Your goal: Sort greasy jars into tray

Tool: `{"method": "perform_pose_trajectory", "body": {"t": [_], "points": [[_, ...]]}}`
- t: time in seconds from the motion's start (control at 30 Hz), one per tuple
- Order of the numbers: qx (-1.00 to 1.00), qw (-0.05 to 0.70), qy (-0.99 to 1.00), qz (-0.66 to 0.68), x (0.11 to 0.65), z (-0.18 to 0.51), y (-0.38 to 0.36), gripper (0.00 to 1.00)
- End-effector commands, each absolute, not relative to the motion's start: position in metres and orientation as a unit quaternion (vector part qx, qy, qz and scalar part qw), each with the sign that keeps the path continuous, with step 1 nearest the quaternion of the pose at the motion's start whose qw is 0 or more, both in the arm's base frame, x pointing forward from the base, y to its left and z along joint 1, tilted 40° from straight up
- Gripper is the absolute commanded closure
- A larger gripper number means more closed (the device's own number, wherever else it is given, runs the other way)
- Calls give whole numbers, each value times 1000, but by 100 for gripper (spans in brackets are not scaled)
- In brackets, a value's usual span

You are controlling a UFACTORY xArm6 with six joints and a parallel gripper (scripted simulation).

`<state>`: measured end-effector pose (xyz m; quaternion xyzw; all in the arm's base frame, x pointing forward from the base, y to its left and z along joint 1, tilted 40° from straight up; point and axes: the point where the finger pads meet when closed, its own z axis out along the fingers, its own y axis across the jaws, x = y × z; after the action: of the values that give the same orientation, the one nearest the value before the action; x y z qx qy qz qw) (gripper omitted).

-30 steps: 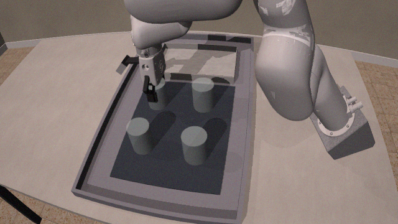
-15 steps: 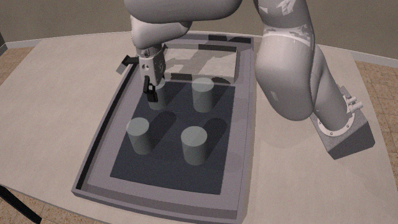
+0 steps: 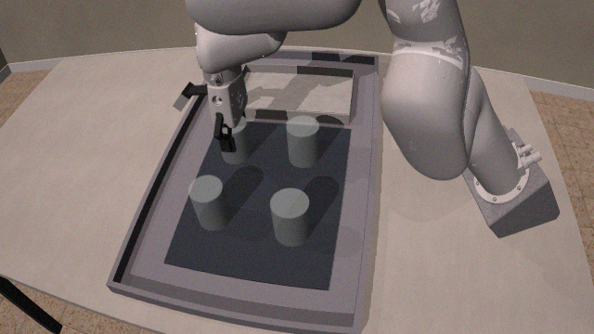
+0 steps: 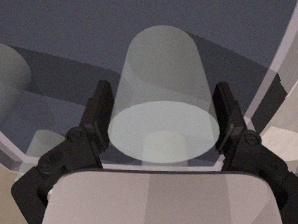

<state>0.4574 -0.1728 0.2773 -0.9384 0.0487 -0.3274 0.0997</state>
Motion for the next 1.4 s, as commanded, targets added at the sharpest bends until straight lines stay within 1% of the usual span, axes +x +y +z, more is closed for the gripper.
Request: {"method": "perform_pose_trajectory", "body": {"t": [0.0, 0.43, 0.47, 1.0, 1.03, 1.37], "points": [[-938, 99, 49, -329, 458, 279, -173, 14], [-938, 99, 49, -329, 458, 279, -173, 14], [-938, 99, 49, -329, 458, 279, -173, 17], [-938, 99, 49, -329, 458, 279, -173, 17], [-938, 99, 49, -329, 458, 279, -173, 20], [-938, 99, 49, -329, 458, 279, -173, 20]]}}
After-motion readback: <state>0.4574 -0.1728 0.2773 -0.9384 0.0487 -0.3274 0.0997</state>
